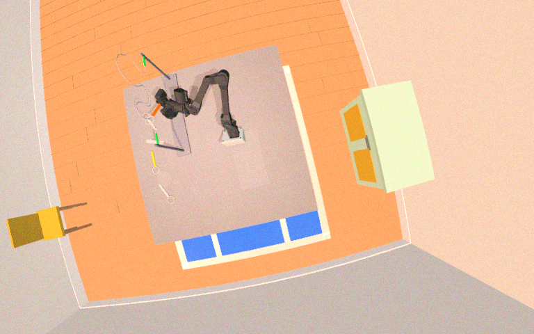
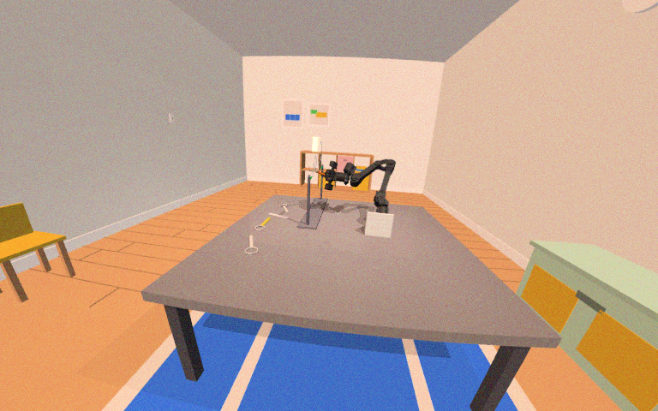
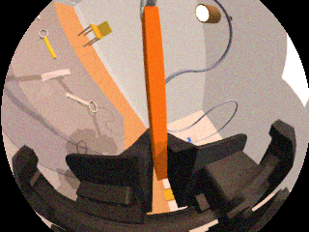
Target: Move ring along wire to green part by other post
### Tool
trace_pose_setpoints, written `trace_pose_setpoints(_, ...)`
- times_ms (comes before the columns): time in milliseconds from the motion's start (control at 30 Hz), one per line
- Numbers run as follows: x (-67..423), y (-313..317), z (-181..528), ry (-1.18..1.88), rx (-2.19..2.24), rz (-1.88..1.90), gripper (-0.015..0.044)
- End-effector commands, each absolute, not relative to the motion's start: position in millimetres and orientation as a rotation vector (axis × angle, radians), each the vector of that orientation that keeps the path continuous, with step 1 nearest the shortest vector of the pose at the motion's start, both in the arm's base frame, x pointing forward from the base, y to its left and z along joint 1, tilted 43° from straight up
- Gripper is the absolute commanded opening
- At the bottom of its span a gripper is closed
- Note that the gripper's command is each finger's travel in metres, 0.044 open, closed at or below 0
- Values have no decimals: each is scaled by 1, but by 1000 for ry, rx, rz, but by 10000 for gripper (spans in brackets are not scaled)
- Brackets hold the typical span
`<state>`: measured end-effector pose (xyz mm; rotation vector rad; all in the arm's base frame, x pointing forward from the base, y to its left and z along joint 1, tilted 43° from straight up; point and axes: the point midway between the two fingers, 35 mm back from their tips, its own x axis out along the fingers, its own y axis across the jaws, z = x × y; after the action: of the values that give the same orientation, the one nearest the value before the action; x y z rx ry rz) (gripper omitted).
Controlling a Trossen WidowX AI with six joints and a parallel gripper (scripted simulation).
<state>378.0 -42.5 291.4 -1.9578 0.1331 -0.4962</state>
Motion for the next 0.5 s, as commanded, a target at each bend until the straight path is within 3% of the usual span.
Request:
trace_pose_setpoints(0, 381, -50, 275, 152, -1870, -448, -150)
trace_pose_setpoints(467, 386, -59, 227, 194, -1563, -337, -150)
